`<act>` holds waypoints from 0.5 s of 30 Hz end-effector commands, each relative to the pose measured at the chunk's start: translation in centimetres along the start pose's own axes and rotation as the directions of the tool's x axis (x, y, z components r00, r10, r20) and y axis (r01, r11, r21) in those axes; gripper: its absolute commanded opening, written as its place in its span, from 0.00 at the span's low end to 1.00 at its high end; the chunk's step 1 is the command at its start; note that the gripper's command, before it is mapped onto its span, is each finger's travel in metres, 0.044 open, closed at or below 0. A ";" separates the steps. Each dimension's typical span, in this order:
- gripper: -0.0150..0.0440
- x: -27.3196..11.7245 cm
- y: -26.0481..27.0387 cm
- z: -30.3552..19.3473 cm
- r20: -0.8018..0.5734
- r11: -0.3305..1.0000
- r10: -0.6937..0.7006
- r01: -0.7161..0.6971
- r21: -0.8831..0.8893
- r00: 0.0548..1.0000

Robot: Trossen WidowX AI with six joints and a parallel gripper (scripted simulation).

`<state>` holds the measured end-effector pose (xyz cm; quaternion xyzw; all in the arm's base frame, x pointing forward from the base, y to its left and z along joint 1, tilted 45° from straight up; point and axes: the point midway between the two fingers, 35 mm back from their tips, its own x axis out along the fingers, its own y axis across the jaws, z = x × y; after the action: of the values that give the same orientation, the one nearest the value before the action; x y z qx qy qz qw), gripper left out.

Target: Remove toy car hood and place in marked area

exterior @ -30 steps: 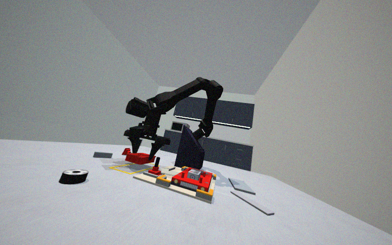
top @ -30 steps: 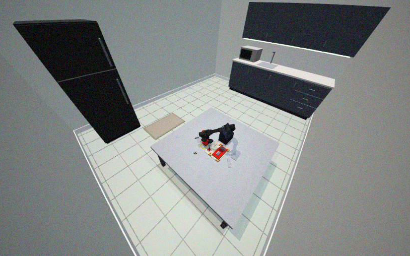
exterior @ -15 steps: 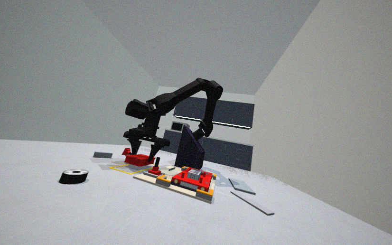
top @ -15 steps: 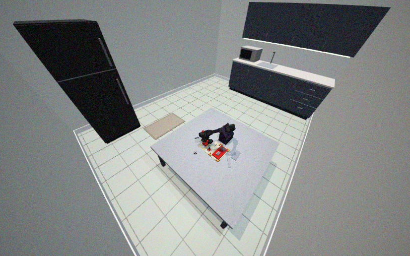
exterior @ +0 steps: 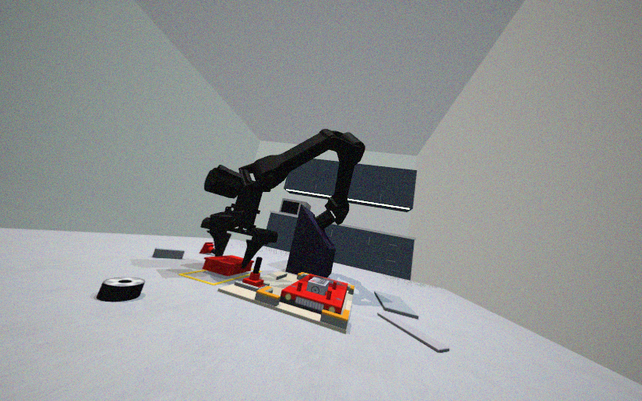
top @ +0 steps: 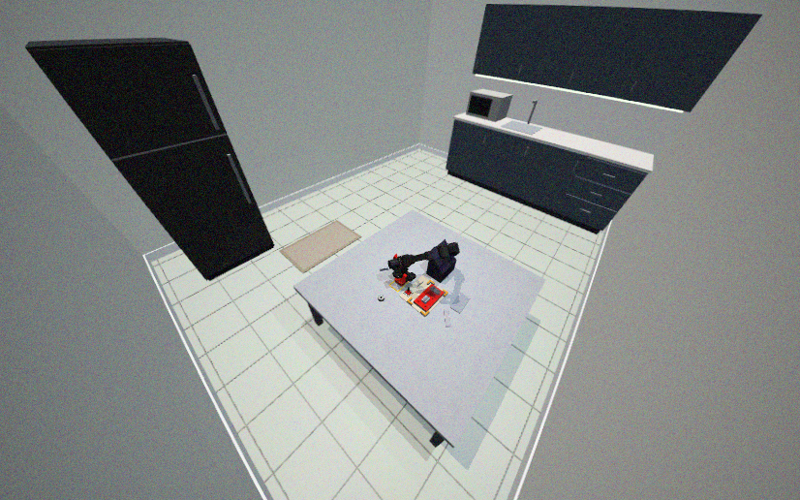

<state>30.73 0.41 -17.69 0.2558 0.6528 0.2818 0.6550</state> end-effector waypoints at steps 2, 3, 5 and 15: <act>0.25 0.2 0.0 0.0 0.003 1.000 0.004 -0.004 0.005 1.000; 0.25 0.2 0.0 0.0 0.003 1.000 0.004 -0.004 0.005 1.000; 0.25 0.3 0.1 0.0 0.003 1.000 0.004 -0.004 0.005 1.000; 0.48 0.5 0.0 0.0 0.000 1.000 0.000 0.000 0.000 1.000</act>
<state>30.72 0.79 -18.05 0.2560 0.6528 0.2819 0.6549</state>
